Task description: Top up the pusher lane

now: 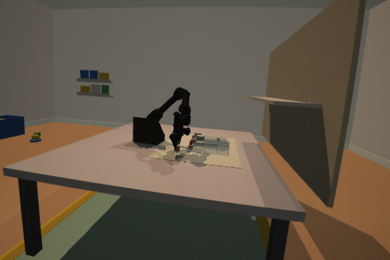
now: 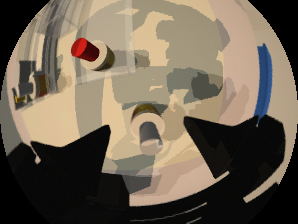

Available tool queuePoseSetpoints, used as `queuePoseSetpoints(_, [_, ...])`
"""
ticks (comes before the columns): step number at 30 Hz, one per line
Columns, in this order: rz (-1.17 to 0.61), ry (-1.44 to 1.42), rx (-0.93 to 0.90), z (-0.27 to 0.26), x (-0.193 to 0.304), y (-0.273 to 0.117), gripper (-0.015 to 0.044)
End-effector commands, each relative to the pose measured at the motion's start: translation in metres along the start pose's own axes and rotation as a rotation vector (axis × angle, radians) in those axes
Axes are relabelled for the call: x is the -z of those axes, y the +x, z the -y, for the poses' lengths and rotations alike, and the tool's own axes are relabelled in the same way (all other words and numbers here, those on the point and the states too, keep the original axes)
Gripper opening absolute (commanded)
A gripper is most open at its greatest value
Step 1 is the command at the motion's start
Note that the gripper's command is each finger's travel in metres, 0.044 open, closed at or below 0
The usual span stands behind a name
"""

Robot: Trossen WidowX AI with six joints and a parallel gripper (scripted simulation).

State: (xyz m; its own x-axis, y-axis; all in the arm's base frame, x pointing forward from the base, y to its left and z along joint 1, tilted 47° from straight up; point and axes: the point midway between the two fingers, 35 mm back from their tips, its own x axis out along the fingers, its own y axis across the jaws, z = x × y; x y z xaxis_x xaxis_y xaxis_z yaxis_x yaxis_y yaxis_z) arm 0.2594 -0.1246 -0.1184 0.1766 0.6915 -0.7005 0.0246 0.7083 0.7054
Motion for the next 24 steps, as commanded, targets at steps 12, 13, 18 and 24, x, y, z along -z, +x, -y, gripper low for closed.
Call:
queuePoseSetpoints(12, [0.002,0.009,-0.005,-0.0006,0.0008,0.0090,0.0230])
queuePoseSetpoints(13, [0.002,0.009,-0.005,-0.0006,0.0008,0.0090,0.0204])
queuePoseSetpoints(18, [0.002,0.009,-0.005,-0.0006,0.0008,0.0090,0.0131])
queuePoseSetpoints(24, [0.002,0.009,-0.004,0.0002,0.0004,0.0040,0.0033])
